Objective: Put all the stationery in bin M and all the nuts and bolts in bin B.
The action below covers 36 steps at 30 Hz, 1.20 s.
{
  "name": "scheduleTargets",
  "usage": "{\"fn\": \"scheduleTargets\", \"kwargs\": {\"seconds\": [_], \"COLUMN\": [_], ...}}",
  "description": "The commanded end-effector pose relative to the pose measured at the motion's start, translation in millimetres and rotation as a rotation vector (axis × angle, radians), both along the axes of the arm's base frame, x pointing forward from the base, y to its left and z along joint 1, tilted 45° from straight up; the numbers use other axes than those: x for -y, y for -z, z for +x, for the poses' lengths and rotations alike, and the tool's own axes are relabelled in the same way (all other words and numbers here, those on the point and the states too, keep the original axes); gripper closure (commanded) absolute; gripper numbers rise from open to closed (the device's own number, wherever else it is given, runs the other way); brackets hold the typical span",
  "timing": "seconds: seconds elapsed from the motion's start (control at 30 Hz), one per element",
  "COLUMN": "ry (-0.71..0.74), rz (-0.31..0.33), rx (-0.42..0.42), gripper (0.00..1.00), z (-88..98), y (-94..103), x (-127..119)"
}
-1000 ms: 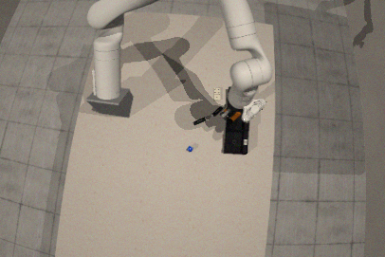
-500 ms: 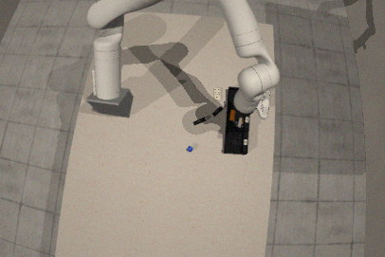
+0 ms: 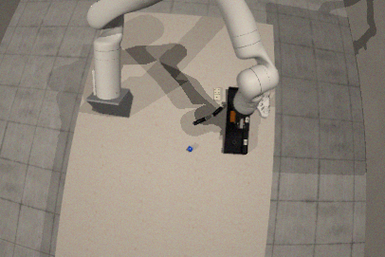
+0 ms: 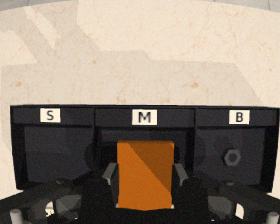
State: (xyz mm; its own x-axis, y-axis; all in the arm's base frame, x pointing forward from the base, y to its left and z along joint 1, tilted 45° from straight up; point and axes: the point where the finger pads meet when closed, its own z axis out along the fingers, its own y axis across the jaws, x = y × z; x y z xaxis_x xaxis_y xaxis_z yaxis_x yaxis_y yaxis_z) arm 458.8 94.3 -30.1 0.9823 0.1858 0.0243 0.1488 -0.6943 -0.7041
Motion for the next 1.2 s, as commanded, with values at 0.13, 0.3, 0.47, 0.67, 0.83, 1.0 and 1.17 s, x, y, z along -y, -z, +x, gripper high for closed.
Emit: {"fn": "scheduleTargets", "kwargs": {"seconds": [0.13, 0.3, 0.47, 0.67, 0.83, 1.0, 1.17], "ry": [0.002, 0.002, 0.002, 0.002, 0.002, 0.002, 0.002], "rz": [-0.001, -0.001, -0.001, -0.001, -0.001, -0.001, -0.001], "rx": [0.001, 0.001, 0.001, 0.001, 0.001, 0.001, 0.001], "gripper": [0.65, 0.65, 0.65, 0.65, 0.65, 0.65, 0.65], "z": [0.6, -0.5, -1.2, -2.6, -3.7, -4.6, -4.9], "y": [-0.9, 6.2, 10.4, 18.9, 26.0, 30.5, 30.5], "x": [0, -6, -11, -19, -26, -30, -30]}}
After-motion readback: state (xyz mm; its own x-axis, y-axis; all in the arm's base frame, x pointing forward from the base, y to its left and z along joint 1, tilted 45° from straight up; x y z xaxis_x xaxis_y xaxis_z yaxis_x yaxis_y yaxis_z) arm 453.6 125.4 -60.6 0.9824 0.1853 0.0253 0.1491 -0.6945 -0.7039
